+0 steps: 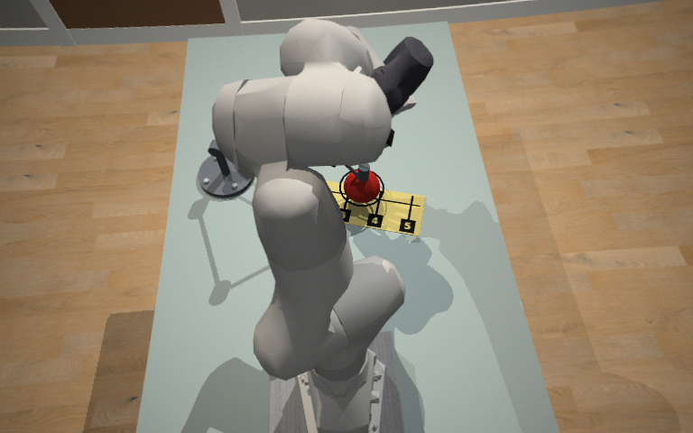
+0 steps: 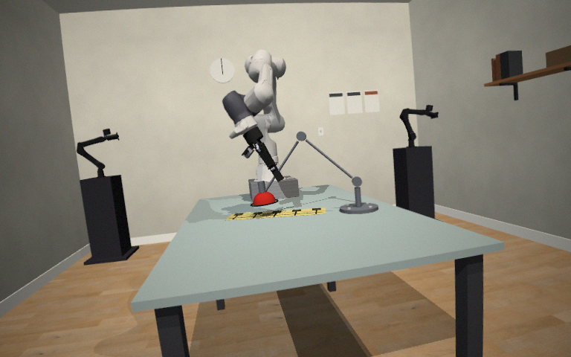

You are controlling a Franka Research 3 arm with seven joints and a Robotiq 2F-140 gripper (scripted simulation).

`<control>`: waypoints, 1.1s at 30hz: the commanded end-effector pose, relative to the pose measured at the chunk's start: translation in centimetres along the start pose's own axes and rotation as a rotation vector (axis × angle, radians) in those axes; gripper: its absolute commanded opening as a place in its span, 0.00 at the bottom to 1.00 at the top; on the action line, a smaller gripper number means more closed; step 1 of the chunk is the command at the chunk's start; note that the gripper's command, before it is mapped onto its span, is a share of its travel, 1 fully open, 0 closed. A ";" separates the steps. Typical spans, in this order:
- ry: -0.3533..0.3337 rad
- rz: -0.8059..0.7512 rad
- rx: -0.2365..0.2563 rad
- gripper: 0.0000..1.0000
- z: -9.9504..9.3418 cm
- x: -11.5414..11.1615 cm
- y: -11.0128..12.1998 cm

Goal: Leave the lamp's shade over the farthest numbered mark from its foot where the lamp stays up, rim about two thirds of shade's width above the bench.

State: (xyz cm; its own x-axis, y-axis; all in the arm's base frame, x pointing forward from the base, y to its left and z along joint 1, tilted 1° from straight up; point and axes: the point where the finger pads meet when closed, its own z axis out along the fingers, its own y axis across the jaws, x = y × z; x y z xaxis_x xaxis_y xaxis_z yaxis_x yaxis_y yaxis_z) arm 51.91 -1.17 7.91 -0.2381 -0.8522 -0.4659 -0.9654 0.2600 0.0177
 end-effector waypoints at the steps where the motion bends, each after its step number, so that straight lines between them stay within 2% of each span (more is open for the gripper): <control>1: 0.000 -0.013 0.013 0.10 -0.9 1.8 -0.5; 8: 0.000 -0.015 0.011 0.10 -1.3 3.4 -0.6; 33: 0.000 -0.015 0.011 0.10 -1.5 3.7 -0.8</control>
State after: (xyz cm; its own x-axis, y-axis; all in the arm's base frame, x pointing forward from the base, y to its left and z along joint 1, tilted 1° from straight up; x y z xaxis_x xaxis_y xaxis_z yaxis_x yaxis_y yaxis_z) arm 51.29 -3.57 7.29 -0.2221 -0.8529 -0.4725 -0.9701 0.2421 0.0189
